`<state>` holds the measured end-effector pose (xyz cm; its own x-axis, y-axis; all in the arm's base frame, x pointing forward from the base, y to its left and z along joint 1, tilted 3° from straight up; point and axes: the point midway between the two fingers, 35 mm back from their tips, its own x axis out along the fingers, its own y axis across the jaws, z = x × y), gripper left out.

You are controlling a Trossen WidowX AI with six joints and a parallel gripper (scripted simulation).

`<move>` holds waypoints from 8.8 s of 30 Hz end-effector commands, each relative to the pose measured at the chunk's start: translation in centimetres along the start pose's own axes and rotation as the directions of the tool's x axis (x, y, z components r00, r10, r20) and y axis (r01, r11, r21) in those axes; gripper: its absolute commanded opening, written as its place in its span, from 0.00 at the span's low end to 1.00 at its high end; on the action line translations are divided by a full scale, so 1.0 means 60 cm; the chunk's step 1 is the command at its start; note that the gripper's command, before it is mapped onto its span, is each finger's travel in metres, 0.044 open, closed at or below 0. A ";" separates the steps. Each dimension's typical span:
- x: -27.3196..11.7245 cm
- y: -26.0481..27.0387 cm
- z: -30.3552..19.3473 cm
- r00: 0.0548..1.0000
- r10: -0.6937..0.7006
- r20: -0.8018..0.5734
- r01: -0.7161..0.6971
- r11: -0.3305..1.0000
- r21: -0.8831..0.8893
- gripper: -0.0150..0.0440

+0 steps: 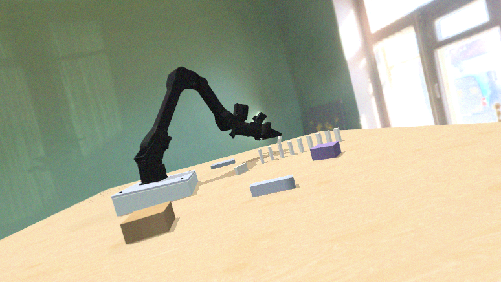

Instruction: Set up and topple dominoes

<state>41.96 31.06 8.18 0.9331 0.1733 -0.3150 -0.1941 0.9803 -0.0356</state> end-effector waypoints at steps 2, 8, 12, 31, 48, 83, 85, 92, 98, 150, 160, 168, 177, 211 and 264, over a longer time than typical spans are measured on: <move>-0.023 -0.008 0.008 0.997 -0.012 0.070 0.011 1.000 0.017 0.44; -0.048 -0.021 0.007 0.990 -0.032 0.136 0.027 0.999 0.035 0.44; -0.067 -0.031 0.006 0.983 -0.047 0.178 0.038 0.998 0.050 0.44; -0.132 -0.070 0.004 0.950 -0.100 0.295 0.071 0.992 0.109 0.44; -0.125 -0.068 -0.006 0.950 -0.100 0.295 0.070 0.992 0.109 0.44; -0.075 -0.064 -0.102 0.952 -0.097 0.290 0.068 0.992 0.107 0.61; -0.075 -0.064 -0.102 0.952 -0.097 0.290 0.068 0.992 0.107 0.70; -0.075 -0.064 -0.102 0.952 -0.097 0.290 0.068 0.992 0.107 1.00; -0.090 -0.066 -0.062 0.952 -0.098 0.289 0.069 0.992 0.108 1.00; -0.085 -0.076 0.061 0.424 0.075 -0.902 0.061 0.992 0.111 1.00; -0.091 -0.081 0.061 0.403 0.072 -0.912 0.069 0.992 0.109 1.00; -0.091 -0.080 0.060 0.403 0.072 -0.912 0.069 0.992 0.109 1.00; -0.053 -0.073 -0.022 0.403 0.072 -0.912 0.069 0.992 0.109 1.00; -0.040 -0.070 -0.061 0.403 0.072 -0.912 0.069 0.992 0.109 0.44; -0.262 -0.289 -0.018 0.395 0.058 -0.917 0.072 0.993 0.094 0.44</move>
<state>30.09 11.15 14.44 0.0883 0.0398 -0.9953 -0.0912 0.9953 0.0317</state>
